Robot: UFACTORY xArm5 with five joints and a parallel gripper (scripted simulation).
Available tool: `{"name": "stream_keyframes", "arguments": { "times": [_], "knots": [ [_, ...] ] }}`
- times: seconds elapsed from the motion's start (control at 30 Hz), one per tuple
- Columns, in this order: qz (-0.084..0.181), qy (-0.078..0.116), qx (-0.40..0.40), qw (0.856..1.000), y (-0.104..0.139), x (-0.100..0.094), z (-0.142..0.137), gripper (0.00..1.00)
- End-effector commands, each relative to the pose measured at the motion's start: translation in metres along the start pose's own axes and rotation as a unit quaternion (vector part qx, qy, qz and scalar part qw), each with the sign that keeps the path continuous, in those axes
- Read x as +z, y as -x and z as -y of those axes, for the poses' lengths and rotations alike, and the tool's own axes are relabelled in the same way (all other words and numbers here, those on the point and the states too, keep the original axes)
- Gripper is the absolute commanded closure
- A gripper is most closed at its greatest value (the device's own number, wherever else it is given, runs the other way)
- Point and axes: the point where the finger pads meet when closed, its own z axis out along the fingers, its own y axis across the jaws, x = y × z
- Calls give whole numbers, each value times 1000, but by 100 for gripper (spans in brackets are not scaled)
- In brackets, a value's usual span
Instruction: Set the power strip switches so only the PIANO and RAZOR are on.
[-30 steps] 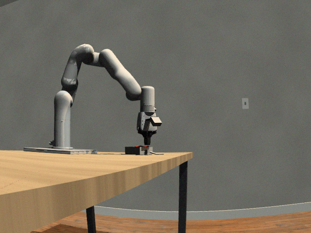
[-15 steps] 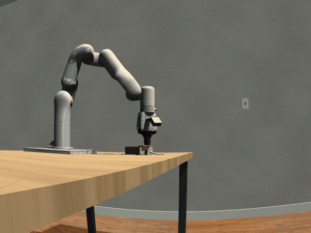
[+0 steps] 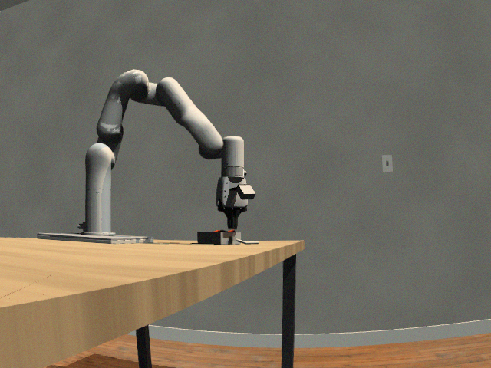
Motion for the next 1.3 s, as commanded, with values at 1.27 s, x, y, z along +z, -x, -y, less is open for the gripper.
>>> {"name": "stream_keyframes", "arguments": {
  "times": [1.27],
  "knots": [
    [-1, -2, 0, 1000, -1, 7, 1, 100]
  ]
}}
